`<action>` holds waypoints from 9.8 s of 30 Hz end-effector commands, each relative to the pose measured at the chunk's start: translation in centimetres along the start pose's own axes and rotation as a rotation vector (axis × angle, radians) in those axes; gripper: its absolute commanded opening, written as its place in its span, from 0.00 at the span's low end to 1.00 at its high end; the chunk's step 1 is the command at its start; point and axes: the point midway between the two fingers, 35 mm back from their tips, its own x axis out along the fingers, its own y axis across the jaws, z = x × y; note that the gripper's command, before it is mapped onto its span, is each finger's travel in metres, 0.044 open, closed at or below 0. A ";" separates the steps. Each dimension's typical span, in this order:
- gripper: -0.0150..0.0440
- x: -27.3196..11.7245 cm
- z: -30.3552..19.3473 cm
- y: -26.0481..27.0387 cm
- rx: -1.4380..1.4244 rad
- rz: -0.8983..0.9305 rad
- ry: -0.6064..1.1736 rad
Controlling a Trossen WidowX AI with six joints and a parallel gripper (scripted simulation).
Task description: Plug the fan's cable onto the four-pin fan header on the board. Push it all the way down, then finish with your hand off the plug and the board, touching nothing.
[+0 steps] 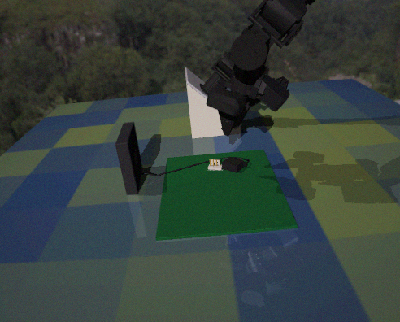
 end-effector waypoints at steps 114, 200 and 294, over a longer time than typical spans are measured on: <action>0.25 0.9 0.4 0.0 0.585 0.137 -0.080; 0.25 6.3 0.2 -4.1 1.660 -0.247 -0.125; 0.25 3.5 2.3 -0.5 1.624 -0.916 -1.124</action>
